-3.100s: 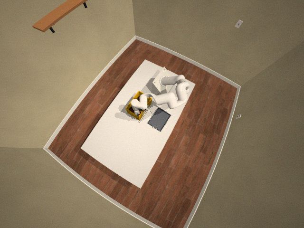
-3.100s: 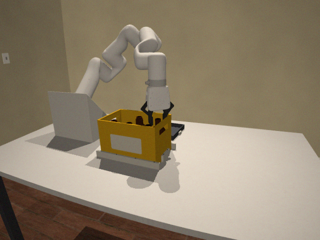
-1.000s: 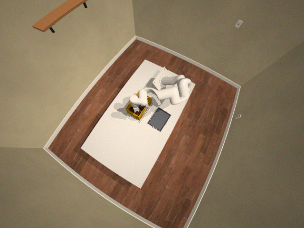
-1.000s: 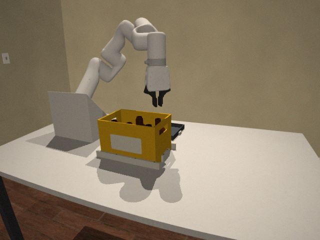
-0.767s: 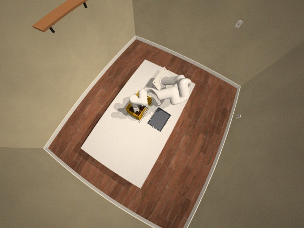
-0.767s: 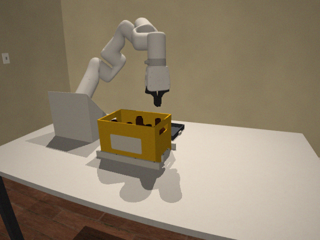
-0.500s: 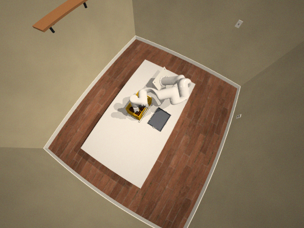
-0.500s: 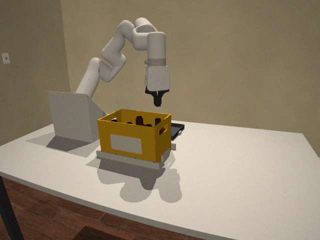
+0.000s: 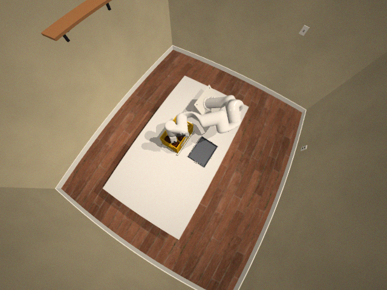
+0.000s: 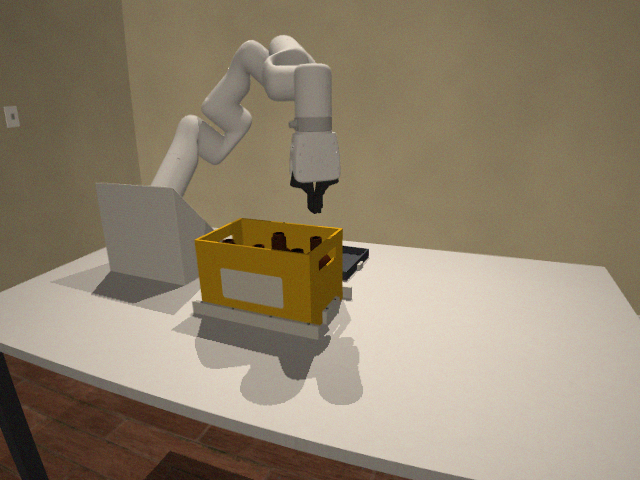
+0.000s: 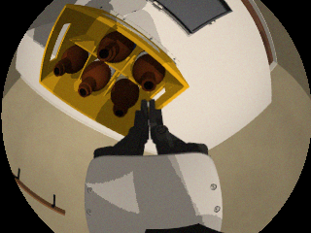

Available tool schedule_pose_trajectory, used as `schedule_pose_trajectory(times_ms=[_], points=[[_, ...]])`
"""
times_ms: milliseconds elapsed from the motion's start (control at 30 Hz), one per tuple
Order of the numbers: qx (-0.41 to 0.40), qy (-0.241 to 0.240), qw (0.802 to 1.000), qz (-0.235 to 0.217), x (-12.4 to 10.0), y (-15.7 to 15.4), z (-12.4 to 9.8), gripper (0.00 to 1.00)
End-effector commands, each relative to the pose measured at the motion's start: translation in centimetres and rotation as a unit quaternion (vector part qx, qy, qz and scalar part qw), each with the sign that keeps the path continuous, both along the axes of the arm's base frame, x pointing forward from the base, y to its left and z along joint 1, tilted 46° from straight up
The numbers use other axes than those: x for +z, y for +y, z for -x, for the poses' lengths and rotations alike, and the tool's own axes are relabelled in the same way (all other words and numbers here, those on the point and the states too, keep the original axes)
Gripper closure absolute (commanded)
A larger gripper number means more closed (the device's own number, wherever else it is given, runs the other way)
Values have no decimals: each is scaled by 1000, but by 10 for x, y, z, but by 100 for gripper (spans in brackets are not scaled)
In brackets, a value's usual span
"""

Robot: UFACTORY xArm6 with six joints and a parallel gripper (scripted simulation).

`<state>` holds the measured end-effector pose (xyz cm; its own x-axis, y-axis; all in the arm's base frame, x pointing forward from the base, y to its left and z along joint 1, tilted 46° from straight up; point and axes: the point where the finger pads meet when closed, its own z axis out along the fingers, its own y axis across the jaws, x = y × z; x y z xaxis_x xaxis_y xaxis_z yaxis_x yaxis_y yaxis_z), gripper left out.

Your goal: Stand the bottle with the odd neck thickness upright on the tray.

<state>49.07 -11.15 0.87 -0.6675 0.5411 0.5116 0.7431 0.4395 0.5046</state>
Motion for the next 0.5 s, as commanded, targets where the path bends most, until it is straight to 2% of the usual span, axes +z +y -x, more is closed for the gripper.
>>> schedule_pose_trajectory(times_ms=[0,33,100,167,467], points=[[-2,-1,1000,2,-3,-7,9,100],[-2,-1,1000,2,-3,-7,9,100],[-3,0,1000,4,-16,-21,40,100],[-3,0,1000,5,-19,-24,48,100],[-3,0,1000,5,-41,-41,113,100]])
